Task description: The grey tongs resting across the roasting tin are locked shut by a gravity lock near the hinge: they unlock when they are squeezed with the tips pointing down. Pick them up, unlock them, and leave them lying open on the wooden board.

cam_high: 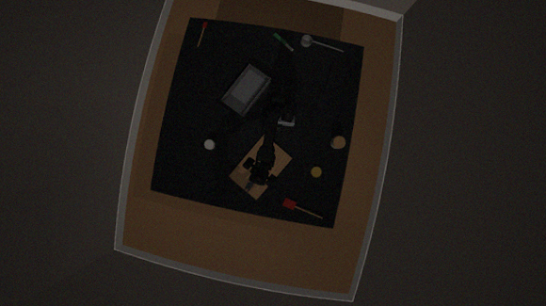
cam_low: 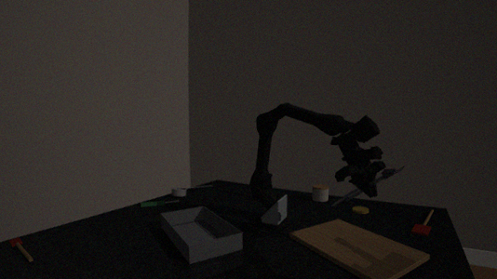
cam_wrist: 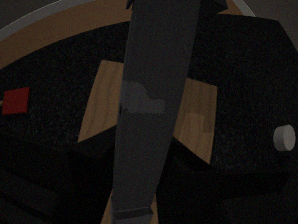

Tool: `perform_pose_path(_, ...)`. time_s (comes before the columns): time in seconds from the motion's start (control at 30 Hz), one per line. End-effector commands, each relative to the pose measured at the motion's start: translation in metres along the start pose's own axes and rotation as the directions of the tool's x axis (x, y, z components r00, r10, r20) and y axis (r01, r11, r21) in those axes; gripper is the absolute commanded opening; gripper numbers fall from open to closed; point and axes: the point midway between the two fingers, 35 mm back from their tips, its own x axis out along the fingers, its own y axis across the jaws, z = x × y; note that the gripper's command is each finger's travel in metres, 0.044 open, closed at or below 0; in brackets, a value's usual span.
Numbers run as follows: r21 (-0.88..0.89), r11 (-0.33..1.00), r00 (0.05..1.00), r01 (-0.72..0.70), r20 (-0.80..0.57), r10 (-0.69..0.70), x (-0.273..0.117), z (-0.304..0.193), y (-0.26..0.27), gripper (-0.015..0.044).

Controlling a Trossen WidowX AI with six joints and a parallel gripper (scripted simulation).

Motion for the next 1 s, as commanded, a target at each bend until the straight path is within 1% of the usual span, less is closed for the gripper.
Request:
perform_pose_path(0.0, 0.000, 1.000, 0.997, 0.005, 0.076, -0.005, -0.007, 0.003, -0.001, -0.0150)
perform_pose_path(0.47, 0.006, 1.000, 0.963, 0.012, 0.268, -0.013, -0.021, -0.001, -0.003, -0.0150)
perform_pose_path(0.97, 0.025, 1.000, 0.888, 0.019, 0.458, -0.029, -0.042, -0.013, -0.010, -0.0150)
